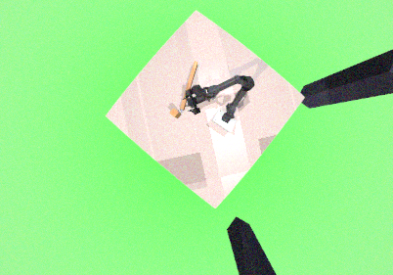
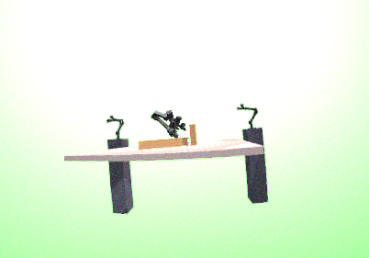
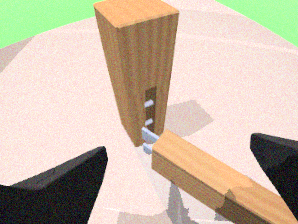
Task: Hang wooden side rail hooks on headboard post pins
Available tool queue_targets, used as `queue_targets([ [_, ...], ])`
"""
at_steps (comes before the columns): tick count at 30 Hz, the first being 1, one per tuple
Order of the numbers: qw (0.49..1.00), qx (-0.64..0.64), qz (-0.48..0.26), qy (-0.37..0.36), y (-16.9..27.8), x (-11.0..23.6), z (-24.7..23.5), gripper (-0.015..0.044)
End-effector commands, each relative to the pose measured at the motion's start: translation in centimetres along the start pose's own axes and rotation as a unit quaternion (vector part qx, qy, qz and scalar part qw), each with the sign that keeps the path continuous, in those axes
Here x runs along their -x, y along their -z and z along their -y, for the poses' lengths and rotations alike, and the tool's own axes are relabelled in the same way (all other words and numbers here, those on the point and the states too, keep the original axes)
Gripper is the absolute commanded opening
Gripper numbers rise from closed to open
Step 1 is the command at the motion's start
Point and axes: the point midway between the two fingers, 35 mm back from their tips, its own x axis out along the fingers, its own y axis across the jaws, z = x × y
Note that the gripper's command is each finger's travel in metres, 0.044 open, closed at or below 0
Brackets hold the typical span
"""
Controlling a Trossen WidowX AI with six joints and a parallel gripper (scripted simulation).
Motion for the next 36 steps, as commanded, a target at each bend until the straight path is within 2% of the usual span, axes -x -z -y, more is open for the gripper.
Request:
queue_targets([
  [1, 1.0, 0.004, -0.001, -0.007, 0.1, 0.2, 0.1, 0.044],
  [15, 1.0, -0.002, -0.003, -0.008, 0.1, 0.2, 0.1, 0.044],
  [21, 0.983, -0.17, -0.066, -0.022, -0.5, -0.5, 0.9, 0.044],
  [28, 0.915, -0.375, -0.151, -0.002, -1.0, -1.1, 1.8, 0.044],
  [36, 0.784, -0.571, -0.231, 0.072, -1.4, -1.5, 2.9, 0.044],
])
